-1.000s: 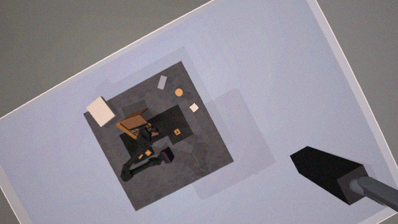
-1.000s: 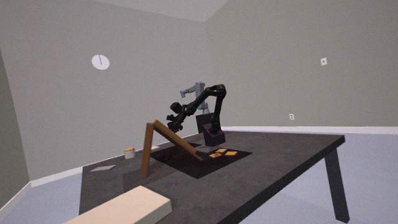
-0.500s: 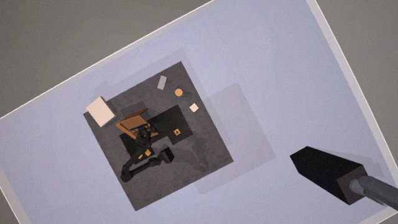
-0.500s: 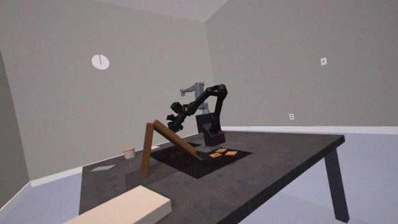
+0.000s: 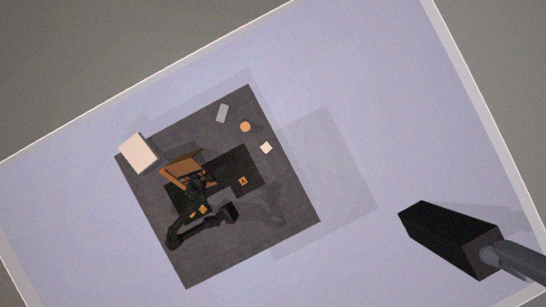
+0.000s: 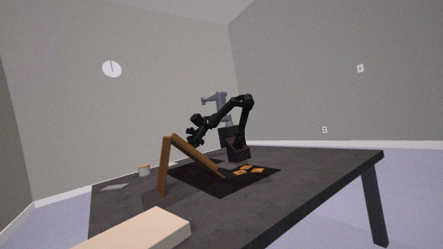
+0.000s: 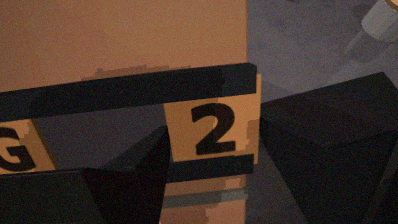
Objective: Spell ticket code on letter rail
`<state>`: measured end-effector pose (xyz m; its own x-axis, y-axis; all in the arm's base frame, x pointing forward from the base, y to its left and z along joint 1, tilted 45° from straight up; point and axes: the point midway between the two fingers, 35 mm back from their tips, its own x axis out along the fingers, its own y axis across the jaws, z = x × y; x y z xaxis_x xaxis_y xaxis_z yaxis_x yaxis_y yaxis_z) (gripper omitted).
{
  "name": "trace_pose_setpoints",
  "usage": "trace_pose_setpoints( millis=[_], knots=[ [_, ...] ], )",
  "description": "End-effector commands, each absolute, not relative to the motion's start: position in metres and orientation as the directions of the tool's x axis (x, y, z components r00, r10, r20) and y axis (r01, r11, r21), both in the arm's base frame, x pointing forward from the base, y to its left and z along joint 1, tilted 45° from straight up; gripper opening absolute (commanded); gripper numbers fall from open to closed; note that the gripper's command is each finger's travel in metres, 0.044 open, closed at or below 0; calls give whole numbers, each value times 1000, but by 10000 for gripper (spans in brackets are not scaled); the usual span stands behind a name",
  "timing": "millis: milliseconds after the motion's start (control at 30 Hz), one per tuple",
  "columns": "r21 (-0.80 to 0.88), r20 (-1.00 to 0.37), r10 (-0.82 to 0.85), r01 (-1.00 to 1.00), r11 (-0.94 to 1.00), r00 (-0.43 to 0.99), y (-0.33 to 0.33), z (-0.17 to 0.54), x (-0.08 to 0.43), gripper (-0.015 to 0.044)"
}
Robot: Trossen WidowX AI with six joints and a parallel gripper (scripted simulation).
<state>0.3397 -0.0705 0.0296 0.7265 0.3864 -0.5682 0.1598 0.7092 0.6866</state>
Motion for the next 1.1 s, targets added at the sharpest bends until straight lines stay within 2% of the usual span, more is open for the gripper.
trace_pose_setpoints(
  millis=[0,1067],
  knots=[
    [685,-566,381,160,710,731,-70,34,340,0],
    [686,-566,382,160,709,731,-55,50,344,0]
  ],
)
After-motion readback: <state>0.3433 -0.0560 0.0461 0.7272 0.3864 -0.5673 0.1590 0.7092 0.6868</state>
